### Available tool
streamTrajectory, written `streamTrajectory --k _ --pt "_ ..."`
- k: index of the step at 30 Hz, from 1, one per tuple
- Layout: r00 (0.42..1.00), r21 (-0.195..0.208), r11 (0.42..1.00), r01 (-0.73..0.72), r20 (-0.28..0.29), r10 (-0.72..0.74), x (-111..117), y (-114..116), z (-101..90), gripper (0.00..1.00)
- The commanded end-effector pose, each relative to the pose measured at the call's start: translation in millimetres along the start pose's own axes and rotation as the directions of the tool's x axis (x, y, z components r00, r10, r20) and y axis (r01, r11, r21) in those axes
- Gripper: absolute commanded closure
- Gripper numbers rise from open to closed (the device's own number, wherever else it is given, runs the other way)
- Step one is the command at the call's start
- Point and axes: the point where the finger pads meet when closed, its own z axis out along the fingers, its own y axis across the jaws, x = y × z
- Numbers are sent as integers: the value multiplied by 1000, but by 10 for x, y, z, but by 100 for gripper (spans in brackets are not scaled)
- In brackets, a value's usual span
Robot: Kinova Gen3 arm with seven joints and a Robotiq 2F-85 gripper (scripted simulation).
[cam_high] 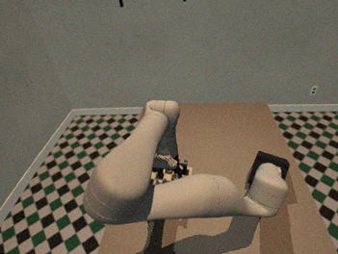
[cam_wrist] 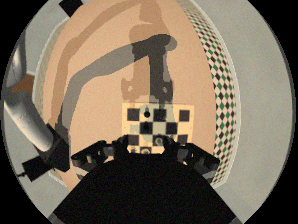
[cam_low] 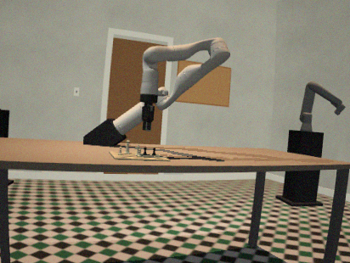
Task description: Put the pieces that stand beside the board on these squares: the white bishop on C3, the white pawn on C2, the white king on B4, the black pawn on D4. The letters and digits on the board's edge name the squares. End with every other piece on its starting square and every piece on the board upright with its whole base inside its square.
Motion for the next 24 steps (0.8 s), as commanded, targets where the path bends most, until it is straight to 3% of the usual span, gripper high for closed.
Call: streamTrajectory --k 1,16,24 --pt "1000 -1 1000 0 1 0 -2 3 -6 0" --pt "1000 -1 1000 0 1 0 -2 3 -21 0" --pt "1000 -1 1000 0 1 0 -2 3 -212 0"
